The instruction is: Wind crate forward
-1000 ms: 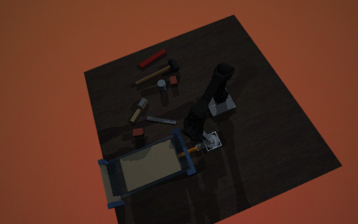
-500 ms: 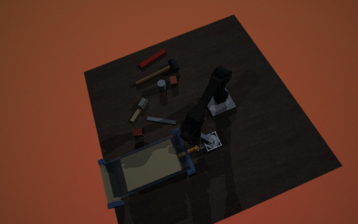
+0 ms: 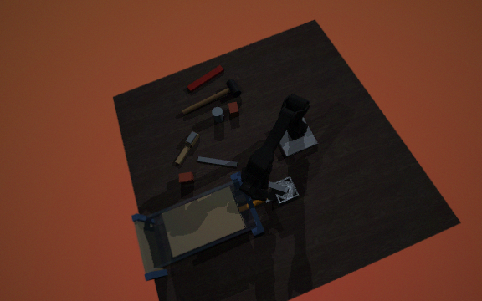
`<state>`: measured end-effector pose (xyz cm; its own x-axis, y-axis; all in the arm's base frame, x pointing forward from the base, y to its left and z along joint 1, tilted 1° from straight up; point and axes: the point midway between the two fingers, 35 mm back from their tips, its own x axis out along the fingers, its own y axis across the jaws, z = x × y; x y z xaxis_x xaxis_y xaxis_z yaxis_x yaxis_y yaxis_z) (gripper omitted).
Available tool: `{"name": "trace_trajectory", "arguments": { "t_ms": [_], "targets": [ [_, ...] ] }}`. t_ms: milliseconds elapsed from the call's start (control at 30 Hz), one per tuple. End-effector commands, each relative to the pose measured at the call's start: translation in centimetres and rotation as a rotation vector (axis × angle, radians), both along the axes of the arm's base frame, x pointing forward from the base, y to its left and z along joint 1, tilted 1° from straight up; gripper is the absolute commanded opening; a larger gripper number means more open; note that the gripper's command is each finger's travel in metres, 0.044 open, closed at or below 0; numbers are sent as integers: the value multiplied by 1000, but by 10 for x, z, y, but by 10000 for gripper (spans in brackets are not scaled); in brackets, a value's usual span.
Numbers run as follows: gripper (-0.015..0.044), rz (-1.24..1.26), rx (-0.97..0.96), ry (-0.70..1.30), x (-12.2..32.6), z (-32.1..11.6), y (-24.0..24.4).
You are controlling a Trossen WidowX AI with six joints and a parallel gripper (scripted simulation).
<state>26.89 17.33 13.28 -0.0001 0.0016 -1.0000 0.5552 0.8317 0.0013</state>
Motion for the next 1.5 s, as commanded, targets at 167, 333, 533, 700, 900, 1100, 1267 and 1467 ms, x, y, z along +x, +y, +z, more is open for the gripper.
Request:
{"name": "trace_trajectory", "arguments": {
  "t_ms": [167,333,533,700,900,1100,1267,1467],
  "targets": [
    [0,1,17,-15,12,0,17],
    [0,1,18,-15,16,1,25],
    [0,1,19,-15,19,1,33],
    [0,1,19,-15,21,1,40],
    [0,1,20,-15,23,2,49],
    [0,1,21,-15,25,2,58],
    [0,1,21,-15,25,2,66],
    [0,1,22,-15,25,3,75]
  ]
}}
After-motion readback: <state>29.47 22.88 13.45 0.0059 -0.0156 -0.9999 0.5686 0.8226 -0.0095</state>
